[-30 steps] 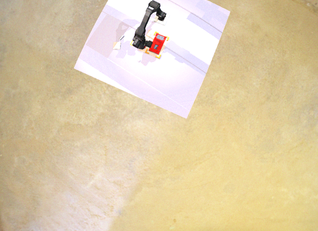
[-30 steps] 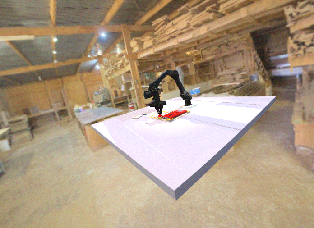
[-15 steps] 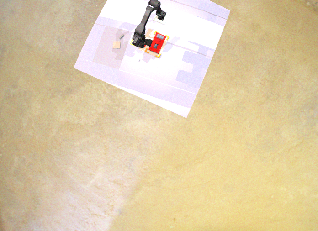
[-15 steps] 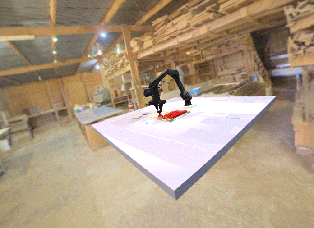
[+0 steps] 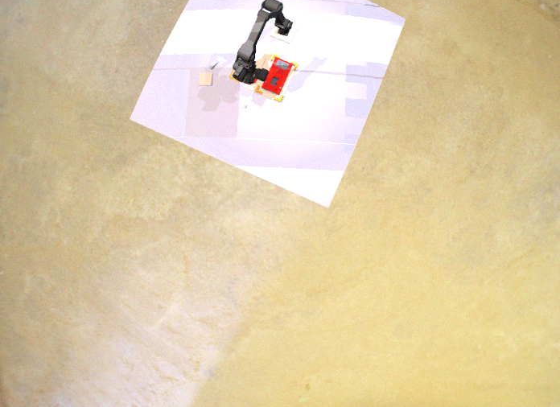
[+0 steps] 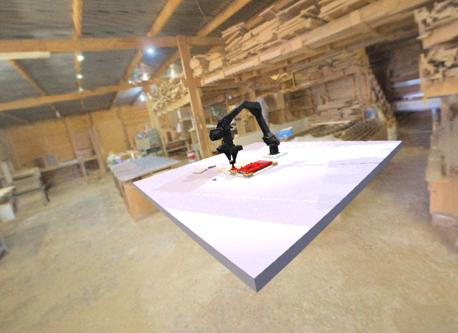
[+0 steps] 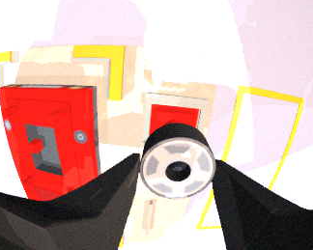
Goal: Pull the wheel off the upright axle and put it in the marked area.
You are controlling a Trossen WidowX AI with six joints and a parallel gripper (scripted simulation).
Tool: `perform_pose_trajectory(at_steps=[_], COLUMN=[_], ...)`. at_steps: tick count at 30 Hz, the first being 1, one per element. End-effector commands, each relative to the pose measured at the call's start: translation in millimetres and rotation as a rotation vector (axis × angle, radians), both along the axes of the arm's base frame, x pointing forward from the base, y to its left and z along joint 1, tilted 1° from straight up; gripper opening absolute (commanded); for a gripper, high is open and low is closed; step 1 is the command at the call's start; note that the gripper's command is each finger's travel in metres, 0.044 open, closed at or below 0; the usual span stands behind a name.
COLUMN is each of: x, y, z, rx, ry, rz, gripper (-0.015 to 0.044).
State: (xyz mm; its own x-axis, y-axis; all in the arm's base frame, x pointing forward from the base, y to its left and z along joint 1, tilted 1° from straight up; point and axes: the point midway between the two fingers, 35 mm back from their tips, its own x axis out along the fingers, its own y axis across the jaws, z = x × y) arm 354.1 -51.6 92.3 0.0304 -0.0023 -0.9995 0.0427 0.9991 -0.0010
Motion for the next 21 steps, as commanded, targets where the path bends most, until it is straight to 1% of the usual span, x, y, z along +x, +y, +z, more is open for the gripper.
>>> perform_pose_trajectory(at_steps=[1, 21], x=[1.2, 0.7], y=[0.3, 0.3], z=[4.9, 11.5], rx=[0.001, 0.000], ry=[-0.010, -0.011], rz=[0.001, 0.001], gripper=[0.0000, 0.0000])
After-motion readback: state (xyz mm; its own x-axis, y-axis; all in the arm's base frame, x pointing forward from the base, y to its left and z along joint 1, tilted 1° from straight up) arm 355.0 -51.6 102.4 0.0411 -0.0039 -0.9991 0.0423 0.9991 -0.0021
